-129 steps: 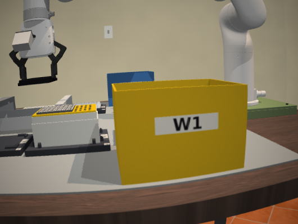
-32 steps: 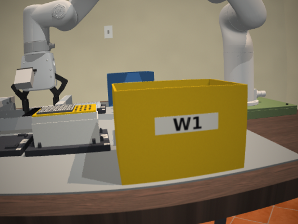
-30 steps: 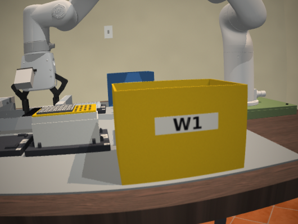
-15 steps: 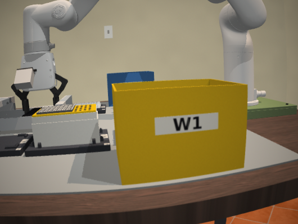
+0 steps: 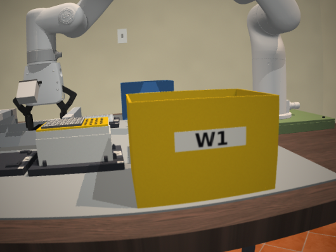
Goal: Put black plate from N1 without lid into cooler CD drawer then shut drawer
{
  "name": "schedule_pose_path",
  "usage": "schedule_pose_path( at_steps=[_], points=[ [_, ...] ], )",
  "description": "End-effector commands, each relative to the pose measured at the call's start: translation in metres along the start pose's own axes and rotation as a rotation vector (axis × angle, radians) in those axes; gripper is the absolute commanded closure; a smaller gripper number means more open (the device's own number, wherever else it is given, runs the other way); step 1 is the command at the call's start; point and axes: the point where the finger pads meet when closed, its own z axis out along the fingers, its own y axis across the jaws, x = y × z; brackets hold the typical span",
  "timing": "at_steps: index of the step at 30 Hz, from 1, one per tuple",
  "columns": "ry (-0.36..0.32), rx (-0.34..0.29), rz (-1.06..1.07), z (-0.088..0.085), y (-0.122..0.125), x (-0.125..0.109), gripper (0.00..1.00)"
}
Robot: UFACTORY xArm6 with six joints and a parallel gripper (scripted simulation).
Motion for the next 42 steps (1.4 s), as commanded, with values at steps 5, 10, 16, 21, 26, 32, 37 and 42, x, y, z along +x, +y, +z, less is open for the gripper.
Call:
schedule_pose_path(
  at_steps=[5,10,16,21,26,32,37,42],
  points=[
    [0.000,-0.005,0.000,0.0020,0.0018,0.0000,1.00],
    [0.000,-0.005,0.000,0.0050,0.0019,-0.0001,1.00],
    [0.000,-0.005,0.000,0.0050,0.0019,-0.0001,1.00],
    [0.000,-0.005,0.000,0.0050,0.0019,-0.0001,1.00],
    [0.000,-0.005,0.000,0.0050,0.0019,-0.0001,1.00],
    [0.000,-0.005,0.000,0.0050,0.0020,-0.0001,1.00],
    [0.000,-0.005,0.000,0.0050,0.0019,-0.0001,1.00],
    [0.000,-0.005,0.000,0.0050,0.0019,-0.0001,1.00]
  ],
)
